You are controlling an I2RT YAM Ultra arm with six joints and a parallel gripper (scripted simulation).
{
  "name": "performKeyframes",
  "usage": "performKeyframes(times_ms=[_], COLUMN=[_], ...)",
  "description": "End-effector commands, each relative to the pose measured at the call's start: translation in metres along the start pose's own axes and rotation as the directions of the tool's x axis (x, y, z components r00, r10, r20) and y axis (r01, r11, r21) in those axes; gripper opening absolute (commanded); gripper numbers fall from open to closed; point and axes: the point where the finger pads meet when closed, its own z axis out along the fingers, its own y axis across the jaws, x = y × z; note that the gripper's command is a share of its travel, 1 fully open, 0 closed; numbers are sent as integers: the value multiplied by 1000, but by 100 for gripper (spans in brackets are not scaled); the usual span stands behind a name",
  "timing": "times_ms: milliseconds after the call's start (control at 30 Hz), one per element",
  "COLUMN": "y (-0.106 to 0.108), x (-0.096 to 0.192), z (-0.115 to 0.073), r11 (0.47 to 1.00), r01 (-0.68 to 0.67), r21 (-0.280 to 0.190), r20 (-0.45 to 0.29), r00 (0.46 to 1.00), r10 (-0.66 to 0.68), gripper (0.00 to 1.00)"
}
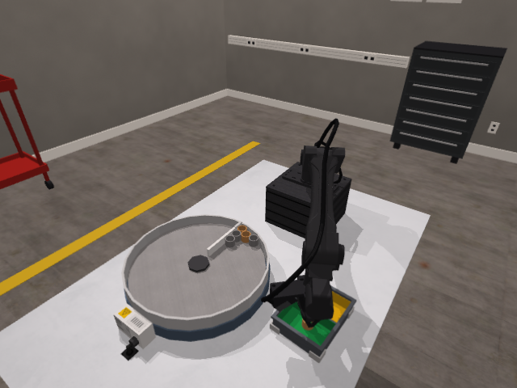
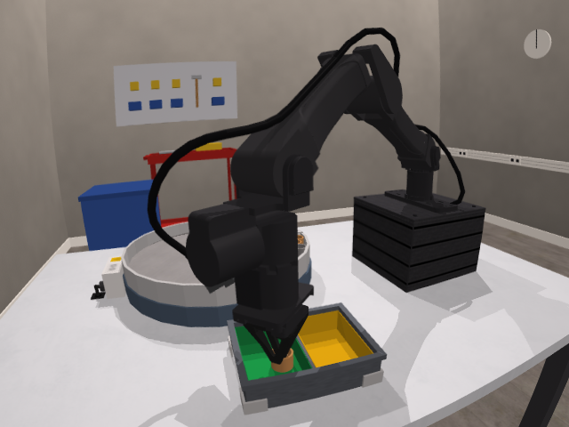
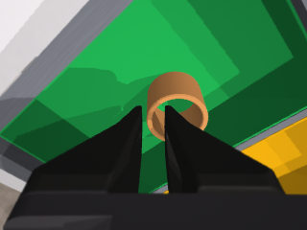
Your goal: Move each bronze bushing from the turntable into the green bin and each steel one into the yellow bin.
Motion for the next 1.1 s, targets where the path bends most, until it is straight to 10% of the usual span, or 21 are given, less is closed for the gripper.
performKeyframes(times_ms=[0, 700, 1067], y=[8, 8, 12], x=[-8, -8, -9], z=[-5, -7, -39], r11=[1000, 1000, 999], r01=[0, 0, 0], r21=[-22, -23, -43], r20=[20, 20, 26], r00=[1000, 1000, 1000], r10=[0, 0, 1], gripper=[13, 13, 13])
